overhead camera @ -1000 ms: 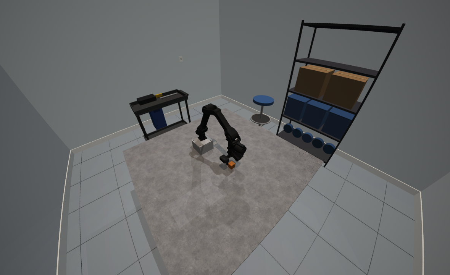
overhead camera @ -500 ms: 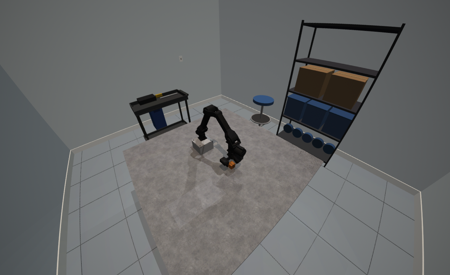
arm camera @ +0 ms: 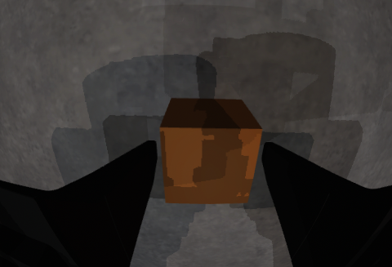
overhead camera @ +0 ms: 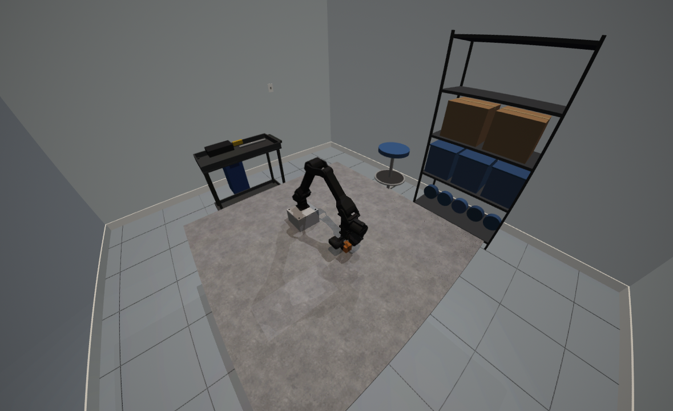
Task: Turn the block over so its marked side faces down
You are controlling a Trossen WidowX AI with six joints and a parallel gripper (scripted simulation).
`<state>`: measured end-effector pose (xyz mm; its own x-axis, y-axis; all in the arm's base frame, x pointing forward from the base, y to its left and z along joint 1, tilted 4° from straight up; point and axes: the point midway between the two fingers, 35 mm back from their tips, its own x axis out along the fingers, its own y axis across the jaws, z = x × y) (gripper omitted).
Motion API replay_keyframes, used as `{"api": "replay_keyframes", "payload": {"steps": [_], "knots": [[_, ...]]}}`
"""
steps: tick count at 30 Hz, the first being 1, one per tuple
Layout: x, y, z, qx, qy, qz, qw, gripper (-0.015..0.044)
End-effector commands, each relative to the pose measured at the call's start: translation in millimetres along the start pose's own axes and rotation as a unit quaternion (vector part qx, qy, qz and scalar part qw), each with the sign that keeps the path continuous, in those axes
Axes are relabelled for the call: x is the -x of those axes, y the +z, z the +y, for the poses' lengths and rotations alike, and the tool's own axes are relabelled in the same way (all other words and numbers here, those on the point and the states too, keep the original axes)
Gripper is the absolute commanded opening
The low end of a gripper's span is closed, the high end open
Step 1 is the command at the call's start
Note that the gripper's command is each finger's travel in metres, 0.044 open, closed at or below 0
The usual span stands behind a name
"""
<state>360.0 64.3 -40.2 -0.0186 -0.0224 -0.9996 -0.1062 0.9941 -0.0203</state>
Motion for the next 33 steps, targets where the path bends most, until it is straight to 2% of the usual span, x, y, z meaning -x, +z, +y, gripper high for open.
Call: {"api": "replay_keyframes", "payload": {"steps": [1,18,21,24,33], "knots": [[-0.5,-0.1,0.6,0.002,0.002,0.0,1.0,0.0197],[-0.5,-0.1,0.6,0.002,0.002,0.0,1.0,0.0084],[10.6,0.3,0.6,0.002,0.002,0.0,1.0,0.0005],[28.4,0.2,0.5,0.002,0.002,0.0,1.0,0.0],[26.3,1.4,0.7,0.003,0.002,-0.026,1.0,0.0]]}}
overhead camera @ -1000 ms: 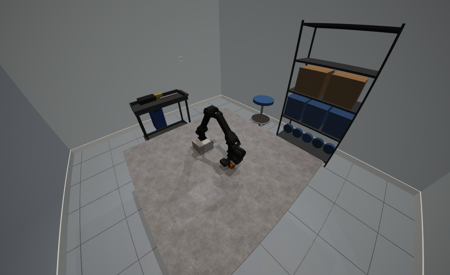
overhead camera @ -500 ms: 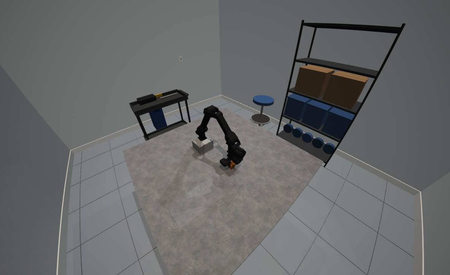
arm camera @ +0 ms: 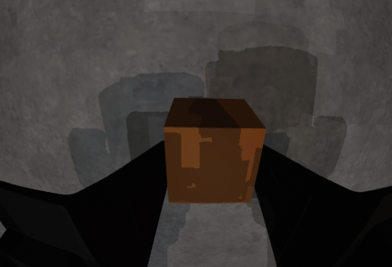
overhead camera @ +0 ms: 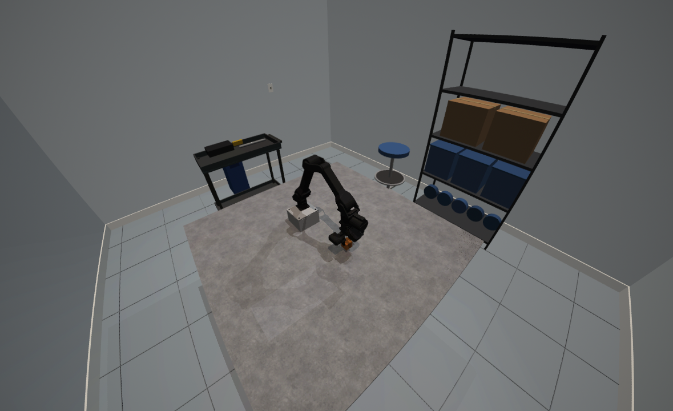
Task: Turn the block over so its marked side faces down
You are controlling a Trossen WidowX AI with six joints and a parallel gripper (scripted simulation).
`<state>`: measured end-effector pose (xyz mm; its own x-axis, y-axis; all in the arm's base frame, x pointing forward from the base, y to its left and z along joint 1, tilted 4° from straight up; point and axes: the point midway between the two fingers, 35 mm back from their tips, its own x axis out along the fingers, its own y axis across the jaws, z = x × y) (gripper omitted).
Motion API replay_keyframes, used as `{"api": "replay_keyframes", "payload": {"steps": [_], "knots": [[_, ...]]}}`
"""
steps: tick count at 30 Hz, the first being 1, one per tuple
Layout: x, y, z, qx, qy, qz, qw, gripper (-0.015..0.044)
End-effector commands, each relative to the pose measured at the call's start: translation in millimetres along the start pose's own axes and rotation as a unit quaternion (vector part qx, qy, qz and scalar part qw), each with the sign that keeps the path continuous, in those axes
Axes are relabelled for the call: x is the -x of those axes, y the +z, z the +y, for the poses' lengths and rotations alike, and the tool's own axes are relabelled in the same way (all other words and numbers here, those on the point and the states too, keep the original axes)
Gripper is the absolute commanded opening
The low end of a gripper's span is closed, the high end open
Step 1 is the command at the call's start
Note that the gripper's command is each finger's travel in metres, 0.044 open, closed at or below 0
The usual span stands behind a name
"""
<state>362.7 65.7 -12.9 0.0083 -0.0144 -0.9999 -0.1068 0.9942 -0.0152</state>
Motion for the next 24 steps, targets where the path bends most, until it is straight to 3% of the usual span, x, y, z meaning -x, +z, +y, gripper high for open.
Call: {"api": "replay_keyframes", "payload": {"steps": [1,24], "knots": [[-1.9,-0.7,0.2,0.003,0.0,-0.02,1.0,0.0],[-8.9,-3.4,0.4,0.003,0.0,-0.194,0.981,0.0]]}}
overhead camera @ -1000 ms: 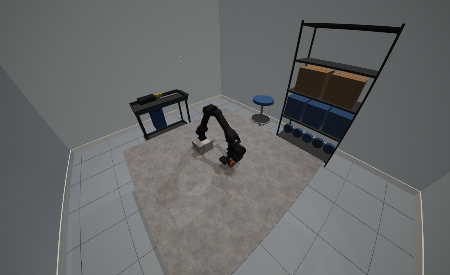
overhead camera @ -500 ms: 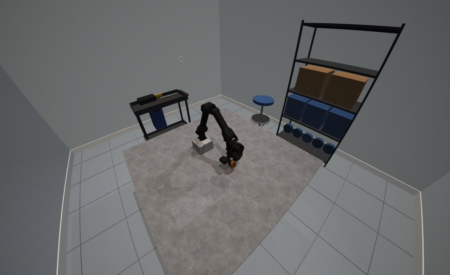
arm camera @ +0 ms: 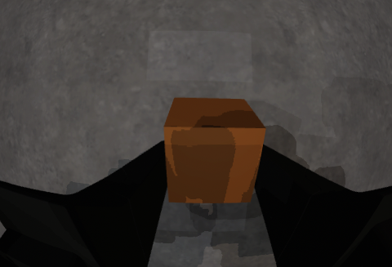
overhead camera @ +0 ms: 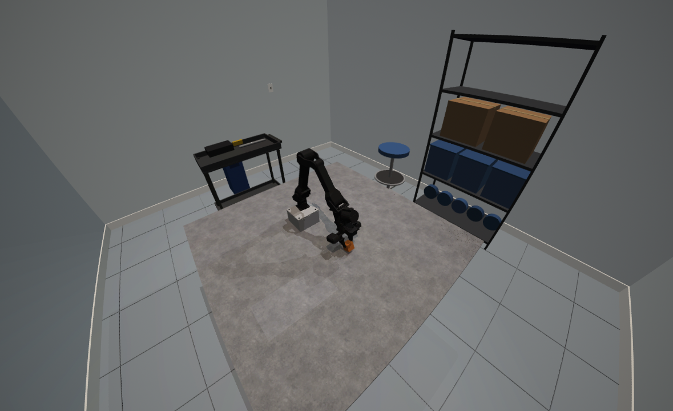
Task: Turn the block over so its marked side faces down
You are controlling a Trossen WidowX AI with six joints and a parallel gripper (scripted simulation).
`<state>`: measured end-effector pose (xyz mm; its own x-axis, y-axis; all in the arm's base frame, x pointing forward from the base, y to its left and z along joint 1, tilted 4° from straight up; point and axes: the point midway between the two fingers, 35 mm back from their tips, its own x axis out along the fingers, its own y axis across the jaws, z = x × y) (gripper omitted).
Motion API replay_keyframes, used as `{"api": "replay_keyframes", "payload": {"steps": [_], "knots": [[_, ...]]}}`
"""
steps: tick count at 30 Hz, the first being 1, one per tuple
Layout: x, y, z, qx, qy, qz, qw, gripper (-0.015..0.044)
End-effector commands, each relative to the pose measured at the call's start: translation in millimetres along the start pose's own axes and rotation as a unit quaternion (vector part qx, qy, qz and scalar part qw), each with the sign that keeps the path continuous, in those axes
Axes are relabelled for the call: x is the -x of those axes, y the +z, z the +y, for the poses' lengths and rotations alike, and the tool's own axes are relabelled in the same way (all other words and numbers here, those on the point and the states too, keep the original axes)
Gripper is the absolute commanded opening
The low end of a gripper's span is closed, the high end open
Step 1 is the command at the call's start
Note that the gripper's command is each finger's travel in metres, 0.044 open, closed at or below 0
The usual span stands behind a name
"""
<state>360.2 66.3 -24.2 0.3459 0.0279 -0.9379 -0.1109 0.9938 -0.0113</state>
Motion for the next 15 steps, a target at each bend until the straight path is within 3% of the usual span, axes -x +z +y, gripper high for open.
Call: {"api": "replay_keyframes", "payload": {"steps": [1,15], "knots": [[2.8,-0.5,-0.6,0.002,-0.002,-0.029,1.0,0.0],[-6.3,-1.9,-0.4,0.002,-0.002,-0.102,0.995,0.0]]}}
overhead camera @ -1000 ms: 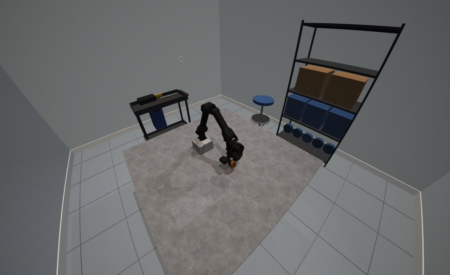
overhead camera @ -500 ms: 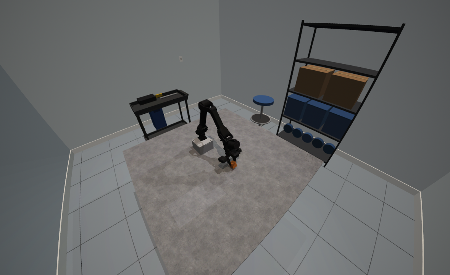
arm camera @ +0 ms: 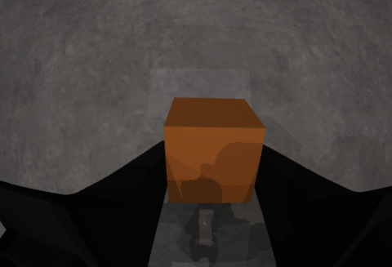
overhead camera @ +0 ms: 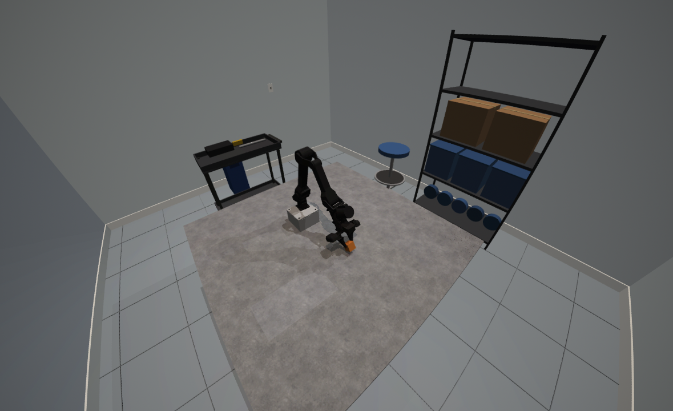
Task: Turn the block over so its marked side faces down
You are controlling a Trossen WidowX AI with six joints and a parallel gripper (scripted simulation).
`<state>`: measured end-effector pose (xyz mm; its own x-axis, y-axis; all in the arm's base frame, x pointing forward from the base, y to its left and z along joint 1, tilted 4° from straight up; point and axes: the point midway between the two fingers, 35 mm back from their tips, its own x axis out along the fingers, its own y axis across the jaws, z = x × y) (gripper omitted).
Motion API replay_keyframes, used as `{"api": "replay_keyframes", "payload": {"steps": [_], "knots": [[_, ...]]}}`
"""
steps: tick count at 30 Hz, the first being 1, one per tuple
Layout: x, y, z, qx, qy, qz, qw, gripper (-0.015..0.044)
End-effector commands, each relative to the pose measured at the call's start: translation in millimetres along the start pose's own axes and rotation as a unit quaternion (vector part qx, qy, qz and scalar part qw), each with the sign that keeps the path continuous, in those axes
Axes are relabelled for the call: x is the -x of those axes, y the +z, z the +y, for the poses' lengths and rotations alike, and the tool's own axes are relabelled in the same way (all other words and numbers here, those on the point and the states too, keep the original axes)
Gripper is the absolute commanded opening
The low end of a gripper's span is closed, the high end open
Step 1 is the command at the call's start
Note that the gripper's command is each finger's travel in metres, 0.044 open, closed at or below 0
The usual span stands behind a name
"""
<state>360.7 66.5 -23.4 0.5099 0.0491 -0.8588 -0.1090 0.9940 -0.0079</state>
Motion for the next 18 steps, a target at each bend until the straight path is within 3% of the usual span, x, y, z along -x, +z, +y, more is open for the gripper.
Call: {"api": "replay_keyframes", "payload": {"steps": [1,18], "knots": [[-8.6,-4.1,-0.4,0.004,-0.002,-0.018,1.0,0.0],[-30.0,-13.1,0.1,0.005,-0.002,-0.136,0.991,0.0]]}}
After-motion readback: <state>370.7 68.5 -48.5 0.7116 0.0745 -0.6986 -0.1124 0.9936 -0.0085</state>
